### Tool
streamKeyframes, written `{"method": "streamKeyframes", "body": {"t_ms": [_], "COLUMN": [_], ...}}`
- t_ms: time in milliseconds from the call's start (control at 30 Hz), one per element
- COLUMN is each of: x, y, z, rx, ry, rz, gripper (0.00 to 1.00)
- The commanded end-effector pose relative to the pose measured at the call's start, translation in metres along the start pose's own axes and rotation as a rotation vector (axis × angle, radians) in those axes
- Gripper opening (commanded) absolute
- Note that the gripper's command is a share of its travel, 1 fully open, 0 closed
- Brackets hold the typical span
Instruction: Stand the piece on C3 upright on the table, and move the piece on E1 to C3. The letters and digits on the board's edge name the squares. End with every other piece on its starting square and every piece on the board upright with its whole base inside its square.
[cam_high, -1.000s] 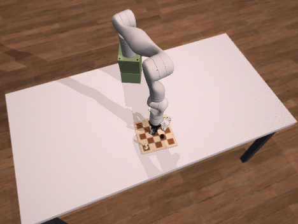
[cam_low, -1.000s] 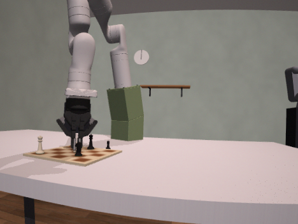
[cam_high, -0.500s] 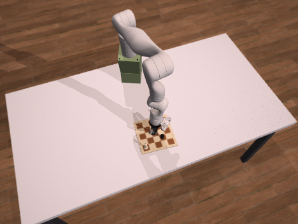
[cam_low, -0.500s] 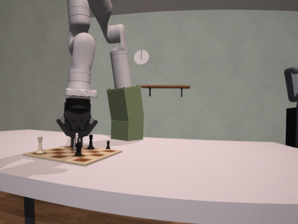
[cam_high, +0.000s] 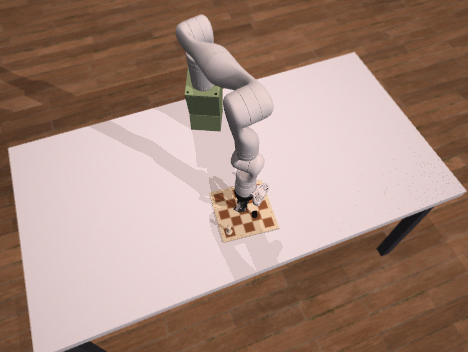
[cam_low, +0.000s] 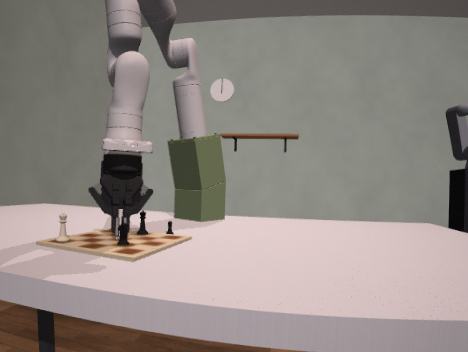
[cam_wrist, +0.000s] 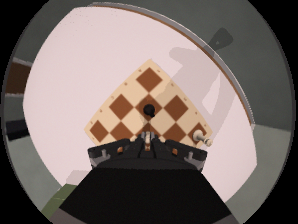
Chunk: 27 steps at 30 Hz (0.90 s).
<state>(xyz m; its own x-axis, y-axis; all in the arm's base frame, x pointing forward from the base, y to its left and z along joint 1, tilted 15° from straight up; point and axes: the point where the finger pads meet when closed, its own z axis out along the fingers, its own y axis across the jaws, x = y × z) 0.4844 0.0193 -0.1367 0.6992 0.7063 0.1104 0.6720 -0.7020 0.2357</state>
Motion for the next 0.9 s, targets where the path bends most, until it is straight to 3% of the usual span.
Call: {"method": "streamKeyframes", "body": {"t_ms": [0,67,100,233,267,433,467,867], "x": [0.0006,0.0006,0.0006,0.0006,0.0006,0.0006,0.0006,0.0006], "y": [0.0004,0.0004,0.0004,0.0004,0.0004,0.0004,0.0004,0.0004], "z": [-0.0006,-0.0006,-0.0006,-0.0006,-0.0006,-0.0006,-0.0006,-0.0008], "rx": [-0.001,-0.001,-0.001,-0.001,-0.001,-0.001,-0.001,-0.001], "ry": [0.001,0.001,0.001,0.001,0.001,0.001,0.001,0.001], "rz": [0.0,0.0,0.0,0.0,0.0,0.0,0.0,0.0], "gripper": [0.07,0.07,0.13,0.13,0.2,0.27,0.34,0.34]}}
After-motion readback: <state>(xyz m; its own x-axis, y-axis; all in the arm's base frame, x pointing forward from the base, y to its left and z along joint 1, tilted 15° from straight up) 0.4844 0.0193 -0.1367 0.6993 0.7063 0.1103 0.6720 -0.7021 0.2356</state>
